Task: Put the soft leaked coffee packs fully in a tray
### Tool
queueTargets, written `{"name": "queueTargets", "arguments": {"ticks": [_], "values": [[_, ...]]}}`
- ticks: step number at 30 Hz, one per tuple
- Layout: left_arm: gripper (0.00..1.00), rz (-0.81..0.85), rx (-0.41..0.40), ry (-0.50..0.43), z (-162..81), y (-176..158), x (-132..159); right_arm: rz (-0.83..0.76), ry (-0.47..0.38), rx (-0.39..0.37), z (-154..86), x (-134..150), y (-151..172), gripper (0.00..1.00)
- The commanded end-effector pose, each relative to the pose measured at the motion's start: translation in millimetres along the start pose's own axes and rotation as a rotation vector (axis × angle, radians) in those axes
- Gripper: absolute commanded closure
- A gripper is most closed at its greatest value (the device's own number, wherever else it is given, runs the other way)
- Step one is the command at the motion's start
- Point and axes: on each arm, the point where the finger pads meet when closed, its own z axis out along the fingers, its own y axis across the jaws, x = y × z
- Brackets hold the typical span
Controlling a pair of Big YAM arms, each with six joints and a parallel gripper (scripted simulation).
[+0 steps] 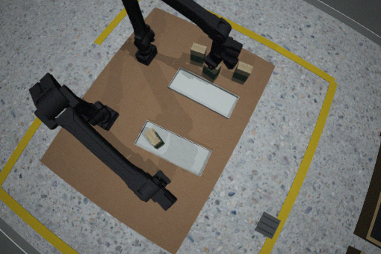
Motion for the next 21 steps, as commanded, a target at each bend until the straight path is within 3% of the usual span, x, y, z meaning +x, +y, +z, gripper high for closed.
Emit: {"name": "queueTargets", "arguments": {"ticks": [1,8,9,15,21], "values": [[0.74,-0.027,-0.009,-0.04,-14,-11,-6,-0.003,-0.032,-0.001,-11,-12,2,0.74],[0.74,-0.027,-0.01,-0.06,-22,-38,-19,-0.003,-0.032,-0.001,-11,-12,2,0.74],[0.74,-0.027,-0.01,-0.065,-24,-42,-21,-0.003,-0.032,-0.001,-11,-12,2,0.21],[0.74,-0.027,-0.01,-0.086,-32,-57,-34,-0.003,-0.032,-0.001,-11,-12,2,0.21],[0.74,-0.027,-0.006,-0.05,-18,-81,-38,-0.003,-0.032,-0.001,-11,-12,2,0.21]]}}
